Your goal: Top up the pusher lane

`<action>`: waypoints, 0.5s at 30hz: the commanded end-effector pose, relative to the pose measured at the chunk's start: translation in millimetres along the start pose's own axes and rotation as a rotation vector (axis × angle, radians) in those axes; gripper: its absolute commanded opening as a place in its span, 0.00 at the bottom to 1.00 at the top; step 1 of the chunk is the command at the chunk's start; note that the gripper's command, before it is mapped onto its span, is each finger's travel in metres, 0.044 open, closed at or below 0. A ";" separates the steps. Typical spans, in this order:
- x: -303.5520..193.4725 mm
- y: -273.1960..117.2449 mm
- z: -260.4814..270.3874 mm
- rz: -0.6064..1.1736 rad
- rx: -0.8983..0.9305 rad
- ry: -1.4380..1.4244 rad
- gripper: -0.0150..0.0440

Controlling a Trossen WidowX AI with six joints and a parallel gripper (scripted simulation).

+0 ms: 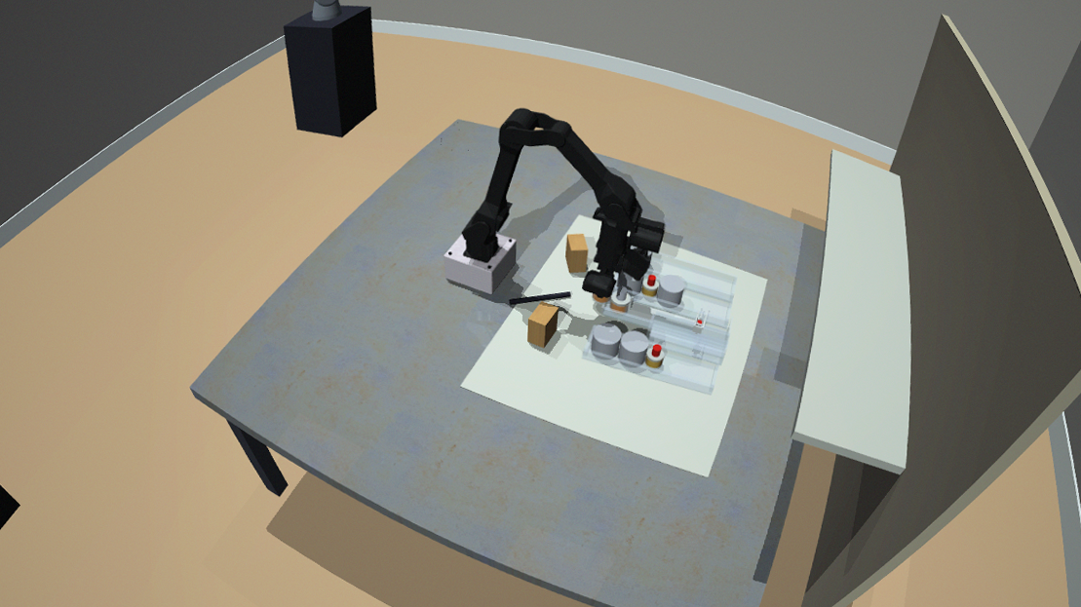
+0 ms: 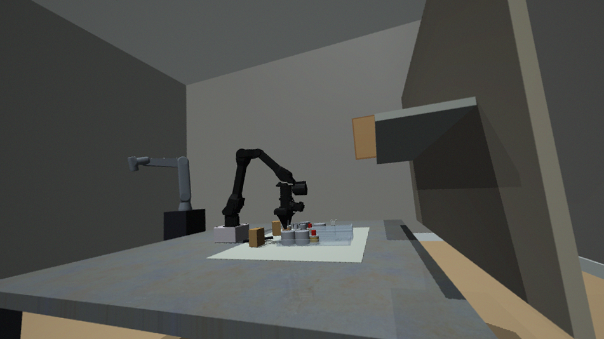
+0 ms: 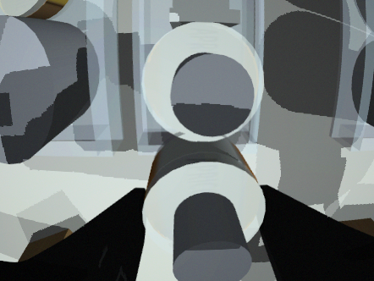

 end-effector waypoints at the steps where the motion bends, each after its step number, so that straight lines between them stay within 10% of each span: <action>1: 10.5 -3.0 0.1 -0.035 -0.001 -0.003 0.25; 15: 16.6 -3.8 0.2 -0.036 -0.001 -0.003 0.25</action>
Point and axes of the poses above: the point midway between the two fingers, 35 mm back from their tips, its own y axis out along the fingers, its own z axis across the jaws, x = y × z, the point moved 9 cm from there along -y, back along the fingers, and after that the axes turned 1 degree about y, right-handed, at the moved point
